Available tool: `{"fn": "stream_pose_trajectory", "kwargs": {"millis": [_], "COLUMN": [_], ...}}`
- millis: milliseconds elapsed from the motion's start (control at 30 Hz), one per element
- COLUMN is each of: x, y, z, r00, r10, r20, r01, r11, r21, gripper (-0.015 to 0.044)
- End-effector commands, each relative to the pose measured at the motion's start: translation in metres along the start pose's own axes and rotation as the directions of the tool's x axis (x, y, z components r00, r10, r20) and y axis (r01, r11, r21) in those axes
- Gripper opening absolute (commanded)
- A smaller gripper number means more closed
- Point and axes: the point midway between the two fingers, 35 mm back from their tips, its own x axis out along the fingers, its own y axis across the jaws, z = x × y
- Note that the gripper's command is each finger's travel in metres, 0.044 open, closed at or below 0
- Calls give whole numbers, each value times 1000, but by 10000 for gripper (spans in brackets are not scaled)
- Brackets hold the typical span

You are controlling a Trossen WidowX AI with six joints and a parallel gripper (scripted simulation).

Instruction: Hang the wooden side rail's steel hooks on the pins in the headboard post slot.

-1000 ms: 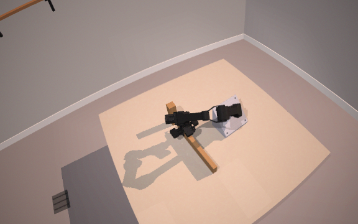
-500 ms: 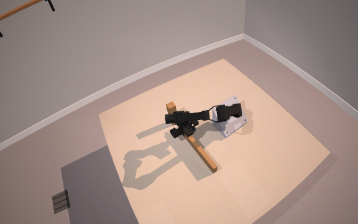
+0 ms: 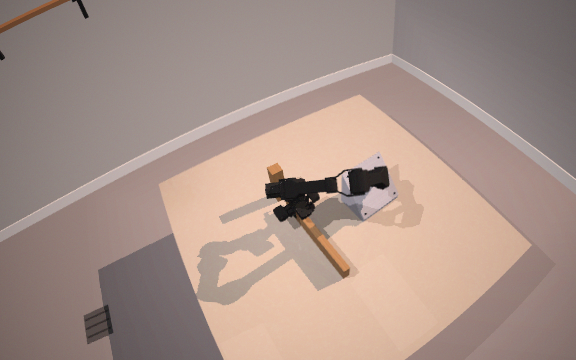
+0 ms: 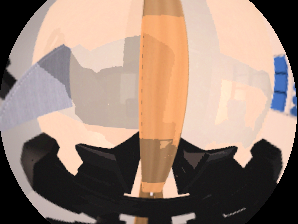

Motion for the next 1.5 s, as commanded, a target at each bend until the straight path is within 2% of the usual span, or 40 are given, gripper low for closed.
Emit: {"fn": "stream_pose_trajectory", "kwargs": {"millis": [0, 1467], "x": [-8, -15], "y": [-4, -4], "z": [-2, -2], "r00": [1000, 1000], "r10": [-20, -20], "r20": [-6, -6], "r01": [20, 20], "r11": [1000, 1000], "r21": [-9, -9], "gripper": [0, 0]}}
